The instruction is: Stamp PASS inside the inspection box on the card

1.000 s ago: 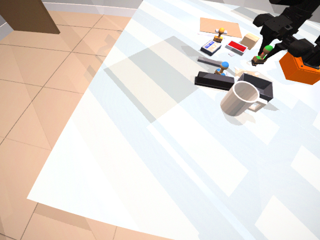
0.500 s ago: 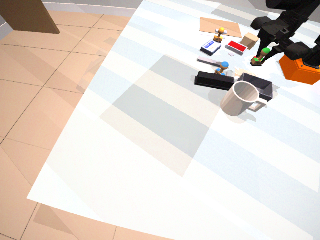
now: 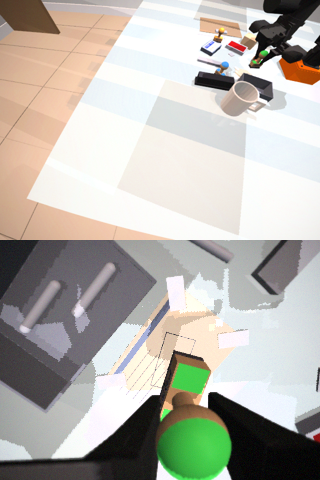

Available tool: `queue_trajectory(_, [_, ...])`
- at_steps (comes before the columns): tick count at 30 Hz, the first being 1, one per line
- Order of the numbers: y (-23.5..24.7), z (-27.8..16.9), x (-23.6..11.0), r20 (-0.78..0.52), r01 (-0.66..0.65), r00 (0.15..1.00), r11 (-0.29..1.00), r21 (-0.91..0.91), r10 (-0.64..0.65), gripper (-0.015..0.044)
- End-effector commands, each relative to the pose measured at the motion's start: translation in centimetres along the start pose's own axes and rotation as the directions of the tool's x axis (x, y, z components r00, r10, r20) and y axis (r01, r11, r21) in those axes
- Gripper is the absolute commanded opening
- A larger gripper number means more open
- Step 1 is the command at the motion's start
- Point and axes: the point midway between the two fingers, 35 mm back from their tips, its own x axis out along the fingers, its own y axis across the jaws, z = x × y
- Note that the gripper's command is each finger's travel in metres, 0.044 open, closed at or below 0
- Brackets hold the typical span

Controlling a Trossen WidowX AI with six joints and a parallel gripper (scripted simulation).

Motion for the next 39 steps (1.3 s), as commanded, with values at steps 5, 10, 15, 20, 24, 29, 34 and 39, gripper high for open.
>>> queue_trajectory(5, [0.0,-0.1,0.7,-0.005,0.002,1.0,1.0,0.005,-0.002,0.0])
queue_trajectory(10, [0.0,-0.1,1.0,-0.004,0.002,1.0,1.0,0.004,-0.002,0.0])
queue_trajectory(15, [0.0,-0.1,1.3,-0.004,0.002,1.0,1.0,0.004,-0.002,0.0])
queue_trajectory(20, [0.0,-0.1,1.7,-0.004,0.002,1.0,1.0,0.004,-0.002,0.0])
queue_trajectory(24, [0.0,-0.1,1.9,-0.003,0.002,1.0,1.0,0.004,-0.002,0.0])
queue_trajectory(29, [0.0,-0.2,2.3,-0.003,0.002,1.0,1.0,0.004,-0.002,0.0])
queue_trajectory(34, [0.0,-0.2,2.6,-0.003,0.002,1.0,1.0,0.004,-0.002,0.0])
queue_trajectory(39, [0.0,-0.2,2.9,-0.002,0.002,1.0,1.0,0.004,-0.002,0.0])
